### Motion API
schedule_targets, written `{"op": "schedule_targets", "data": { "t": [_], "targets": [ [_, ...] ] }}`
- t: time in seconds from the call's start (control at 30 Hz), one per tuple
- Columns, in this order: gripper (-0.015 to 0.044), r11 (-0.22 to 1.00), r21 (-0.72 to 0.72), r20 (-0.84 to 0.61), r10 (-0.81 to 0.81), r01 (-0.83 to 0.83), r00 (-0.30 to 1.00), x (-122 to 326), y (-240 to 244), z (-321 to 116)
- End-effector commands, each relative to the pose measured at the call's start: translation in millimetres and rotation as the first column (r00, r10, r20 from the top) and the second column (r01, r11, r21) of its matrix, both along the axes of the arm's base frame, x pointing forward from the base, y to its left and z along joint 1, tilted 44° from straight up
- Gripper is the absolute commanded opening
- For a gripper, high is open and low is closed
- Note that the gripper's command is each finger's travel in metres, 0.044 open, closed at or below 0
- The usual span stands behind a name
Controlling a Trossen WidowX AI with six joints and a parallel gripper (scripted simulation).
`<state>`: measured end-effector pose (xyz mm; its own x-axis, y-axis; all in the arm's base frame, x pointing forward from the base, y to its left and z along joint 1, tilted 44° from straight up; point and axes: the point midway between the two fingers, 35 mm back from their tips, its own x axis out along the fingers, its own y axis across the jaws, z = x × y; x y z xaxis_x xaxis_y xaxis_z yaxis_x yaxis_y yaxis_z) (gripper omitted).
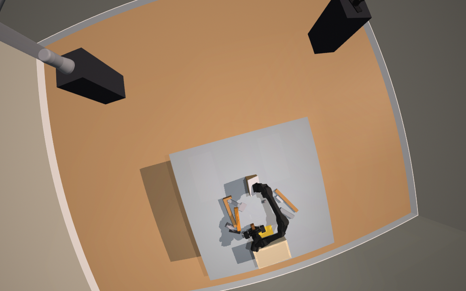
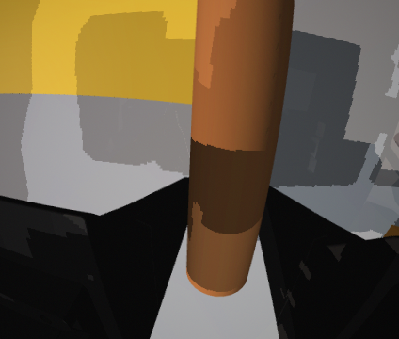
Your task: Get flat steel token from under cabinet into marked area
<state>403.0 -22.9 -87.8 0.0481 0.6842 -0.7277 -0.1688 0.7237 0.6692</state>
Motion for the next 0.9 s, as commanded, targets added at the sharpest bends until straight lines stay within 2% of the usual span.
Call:
{"op": "schedule_targets", "data": {
  "t": [0.0, 0.87],
  "targets": [
    [0.0, 1.0, -0.003, 0.001, -0.001, 0.001, 1.0, 6, 1, 1],
    [0.0, 1.0, -0.001, 0.002, -0.001, 0.001, 1.0, 14, 15, 14]
  ]
}}
